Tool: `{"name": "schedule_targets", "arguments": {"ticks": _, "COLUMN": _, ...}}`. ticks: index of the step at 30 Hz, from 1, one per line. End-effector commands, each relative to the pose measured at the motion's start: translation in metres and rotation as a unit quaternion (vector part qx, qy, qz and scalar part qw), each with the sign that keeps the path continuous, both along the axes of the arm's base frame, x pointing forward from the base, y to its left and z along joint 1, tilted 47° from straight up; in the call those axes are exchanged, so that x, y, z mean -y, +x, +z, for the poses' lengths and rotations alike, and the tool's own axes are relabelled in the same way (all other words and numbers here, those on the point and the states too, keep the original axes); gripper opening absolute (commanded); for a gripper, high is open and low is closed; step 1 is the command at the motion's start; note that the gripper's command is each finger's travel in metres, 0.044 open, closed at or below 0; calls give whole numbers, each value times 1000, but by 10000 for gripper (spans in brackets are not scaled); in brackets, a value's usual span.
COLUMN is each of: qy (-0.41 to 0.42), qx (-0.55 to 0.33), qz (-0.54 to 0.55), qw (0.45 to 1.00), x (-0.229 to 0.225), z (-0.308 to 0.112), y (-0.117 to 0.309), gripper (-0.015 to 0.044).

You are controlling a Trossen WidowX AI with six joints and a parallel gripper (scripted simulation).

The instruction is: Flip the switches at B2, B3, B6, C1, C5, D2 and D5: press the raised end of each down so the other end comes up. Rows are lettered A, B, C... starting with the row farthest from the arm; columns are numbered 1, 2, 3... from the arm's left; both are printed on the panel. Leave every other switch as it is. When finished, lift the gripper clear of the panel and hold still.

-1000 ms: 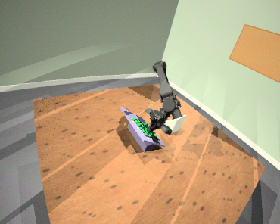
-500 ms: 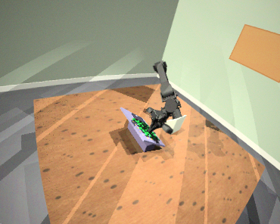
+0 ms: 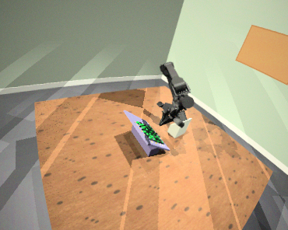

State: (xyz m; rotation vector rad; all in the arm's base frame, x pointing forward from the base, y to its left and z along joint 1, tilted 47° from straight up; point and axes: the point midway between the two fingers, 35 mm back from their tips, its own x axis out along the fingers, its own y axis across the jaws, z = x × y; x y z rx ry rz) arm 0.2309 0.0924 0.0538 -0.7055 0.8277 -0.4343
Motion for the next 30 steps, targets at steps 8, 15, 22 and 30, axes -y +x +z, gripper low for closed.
{"name": "schedule_targets", "arguments": {"ticks": 8, "qy": 0, "qx": 13, "qz": 8, "qw": 1000, "x": 28, "z": -15, "y": 16, "gripper": 0}}
{"name": "schedule_targets", "arguments": {"ticks": 15, "qy": 0, "qx": 14, "qz": 8, "qw": 1000, "x": 34, "z": -20, "y": 22, "gripper": 0}}
{"name": "schedule_targets", "arguments": {"ticks": 22, "qy": 0, "qx": 13, "qz": 8, "qw": 1000, "x": 37, "z": -23, "y": 25, "gripper": 0}}
{"name": "schedule_targets", "arguments": {"ticks": 30, "qy": 0, "qx": 14, "qz": 8, "qw": 1000, "x": 43, "z": -28, "y": 31, "gripper": 0}}
